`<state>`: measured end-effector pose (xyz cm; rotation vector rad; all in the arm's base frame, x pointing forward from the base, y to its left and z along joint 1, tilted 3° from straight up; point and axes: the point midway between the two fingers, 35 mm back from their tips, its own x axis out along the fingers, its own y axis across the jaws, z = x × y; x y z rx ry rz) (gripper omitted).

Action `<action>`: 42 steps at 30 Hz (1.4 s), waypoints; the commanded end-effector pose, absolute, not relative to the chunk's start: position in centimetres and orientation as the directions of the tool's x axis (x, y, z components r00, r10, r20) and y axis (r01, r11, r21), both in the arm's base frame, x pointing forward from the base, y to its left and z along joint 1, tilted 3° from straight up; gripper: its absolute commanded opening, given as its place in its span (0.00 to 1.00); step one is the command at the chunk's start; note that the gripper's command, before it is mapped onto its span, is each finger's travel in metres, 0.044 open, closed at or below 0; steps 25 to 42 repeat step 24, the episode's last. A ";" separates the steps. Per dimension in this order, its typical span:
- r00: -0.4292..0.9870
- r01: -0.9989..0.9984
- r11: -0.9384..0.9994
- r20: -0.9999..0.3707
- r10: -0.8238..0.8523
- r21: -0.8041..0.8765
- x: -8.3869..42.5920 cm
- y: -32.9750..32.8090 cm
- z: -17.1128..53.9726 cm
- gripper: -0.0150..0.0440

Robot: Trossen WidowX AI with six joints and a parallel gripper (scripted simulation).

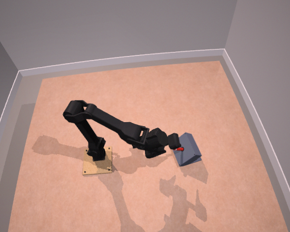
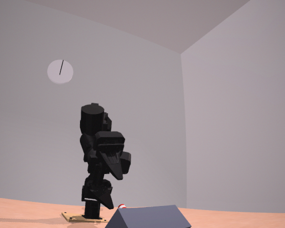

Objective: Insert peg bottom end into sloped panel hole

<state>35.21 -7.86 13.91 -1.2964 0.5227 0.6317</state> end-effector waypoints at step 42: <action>0.724 -0.690 0.148 -0.676 0.134 -0.709 32.1 -8.6 16.6 1.00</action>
